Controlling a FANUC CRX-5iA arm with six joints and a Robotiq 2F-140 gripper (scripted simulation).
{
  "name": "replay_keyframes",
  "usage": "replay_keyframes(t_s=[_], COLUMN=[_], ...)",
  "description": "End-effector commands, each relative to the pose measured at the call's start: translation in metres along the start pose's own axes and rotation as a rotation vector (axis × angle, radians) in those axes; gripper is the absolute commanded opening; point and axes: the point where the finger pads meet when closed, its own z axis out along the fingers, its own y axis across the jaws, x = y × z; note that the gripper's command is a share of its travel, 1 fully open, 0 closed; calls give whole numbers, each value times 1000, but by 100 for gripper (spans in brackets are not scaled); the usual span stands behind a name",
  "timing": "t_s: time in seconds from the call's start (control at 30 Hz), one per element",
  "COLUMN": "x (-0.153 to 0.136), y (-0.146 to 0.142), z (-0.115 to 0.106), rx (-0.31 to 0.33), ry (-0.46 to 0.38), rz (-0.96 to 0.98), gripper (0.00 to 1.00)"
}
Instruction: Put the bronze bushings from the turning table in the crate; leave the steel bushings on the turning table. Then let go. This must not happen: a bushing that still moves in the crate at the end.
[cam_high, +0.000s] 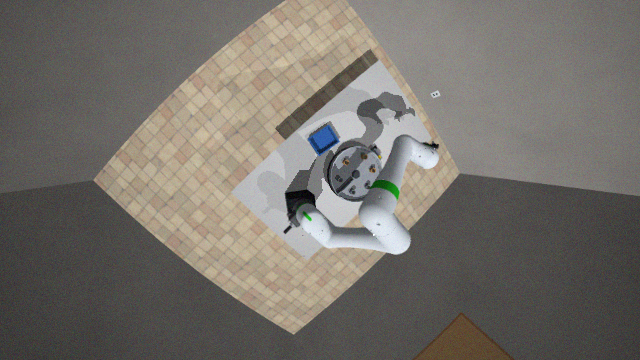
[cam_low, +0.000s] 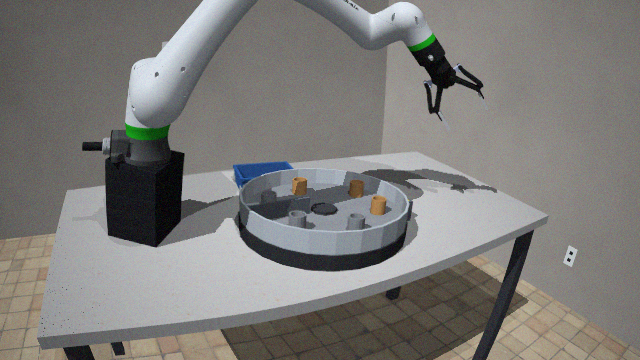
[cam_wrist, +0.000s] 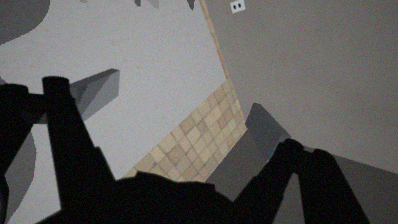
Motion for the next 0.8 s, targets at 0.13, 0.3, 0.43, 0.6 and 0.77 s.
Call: replay_keyframes(t_s=[0.13,0.3,0.43,0.6,0.77], x=[0,0,0,-1,-26], y=[0,0,0,-1,-50], z=[0,0,0,-2,-50], rx=[-1,-1,-1,2,85], ry=[0,0,0,-2,-47], rz=[0,0,0,-3,-92], gripper=[100,100,100,100,100])
